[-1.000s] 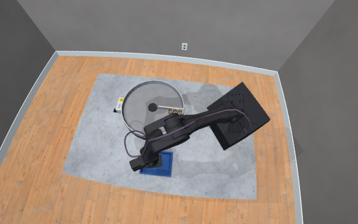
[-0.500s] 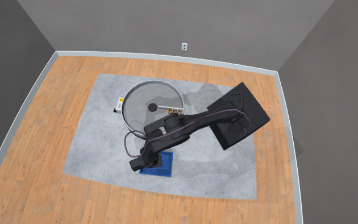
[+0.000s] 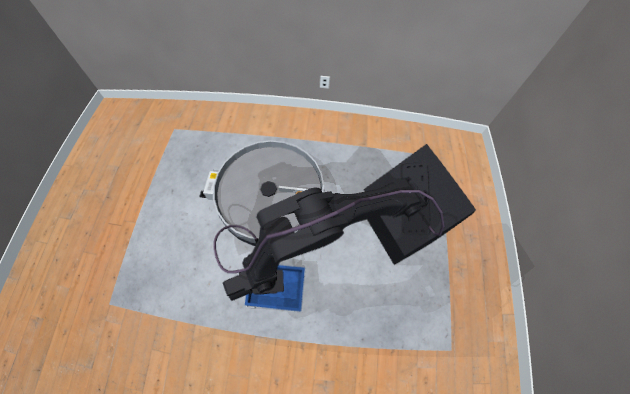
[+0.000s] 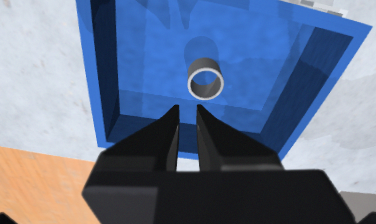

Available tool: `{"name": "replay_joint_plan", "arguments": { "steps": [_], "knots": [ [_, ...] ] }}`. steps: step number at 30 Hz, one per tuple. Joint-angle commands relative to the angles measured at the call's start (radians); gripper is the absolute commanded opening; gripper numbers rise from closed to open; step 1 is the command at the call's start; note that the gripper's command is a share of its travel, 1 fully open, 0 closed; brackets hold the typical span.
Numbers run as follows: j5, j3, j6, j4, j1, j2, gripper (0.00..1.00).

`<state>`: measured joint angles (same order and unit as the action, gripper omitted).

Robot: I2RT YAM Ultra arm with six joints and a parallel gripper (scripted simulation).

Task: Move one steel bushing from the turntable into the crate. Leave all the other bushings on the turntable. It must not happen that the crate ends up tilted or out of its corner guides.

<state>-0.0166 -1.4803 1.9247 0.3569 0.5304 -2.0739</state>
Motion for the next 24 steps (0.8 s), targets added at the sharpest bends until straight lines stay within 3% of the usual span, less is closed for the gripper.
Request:
{"name": "replay_joint_plan", "arguments": {
  "steps": [1,12,24],
  "knots": [
    [0.011,0.030,0.000,0.063,0.003,0.081,0.14],
    [0.009,0.054,-0.002,0.119,-0.001,0.161,0.14],
    [0.009,0.052,-0.002,0.123,-0.001,0.167,0.14]
  ]
}}
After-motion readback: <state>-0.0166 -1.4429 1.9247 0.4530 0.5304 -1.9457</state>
